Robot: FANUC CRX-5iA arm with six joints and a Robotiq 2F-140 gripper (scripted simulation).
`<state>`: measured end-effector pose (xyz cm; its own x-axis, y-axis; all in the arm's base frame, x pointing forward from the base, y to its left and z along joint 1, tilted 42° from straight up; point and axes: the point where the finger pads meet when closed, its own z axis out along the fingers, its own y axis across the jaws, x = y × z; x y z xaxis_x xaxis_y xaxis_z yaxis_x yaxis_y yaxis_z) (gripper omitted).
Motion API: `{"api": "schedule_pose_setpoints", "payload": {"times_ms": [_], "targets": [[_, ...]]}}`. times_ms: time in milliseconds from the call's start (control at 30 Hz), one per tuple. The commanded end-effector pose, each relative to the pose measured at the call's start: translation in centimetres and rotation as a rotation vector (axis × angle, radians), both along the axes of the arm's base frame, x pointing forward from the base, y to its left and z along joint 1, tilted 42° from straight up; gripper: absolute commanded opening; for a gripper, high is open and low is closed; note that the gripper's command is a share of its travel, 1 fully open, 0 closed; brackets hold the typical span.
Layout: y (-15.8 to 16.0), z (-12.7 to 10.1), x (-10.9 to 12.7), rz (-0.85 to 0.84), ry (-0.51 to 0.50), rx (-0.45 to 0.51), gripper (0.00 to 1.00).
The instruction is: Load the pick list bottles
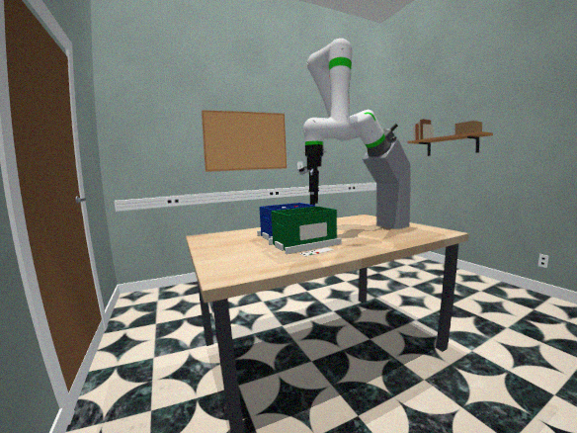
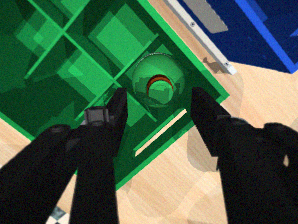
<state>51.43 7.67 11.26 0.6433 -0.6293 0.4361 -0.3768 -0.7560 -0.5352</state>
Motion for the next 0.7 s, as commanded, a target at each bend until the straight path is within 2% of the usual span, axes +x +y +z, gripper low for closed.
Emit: {"api": "schedule_pose_setpoints", "payload": {"times_ms": [0,400,567,667], "targets": [[-0.3,0.9,-0.6,0.017,0.027,0.009,0.44],[-0.7,2.3,-1.7,0.017,0.027,0.009,0.44],[-3.4,1.8,-1.5,0.017,0.027,0.009,0.44],[-3.9,1.7,-1.4,0.017,0.027,0.009,0.44]]}}
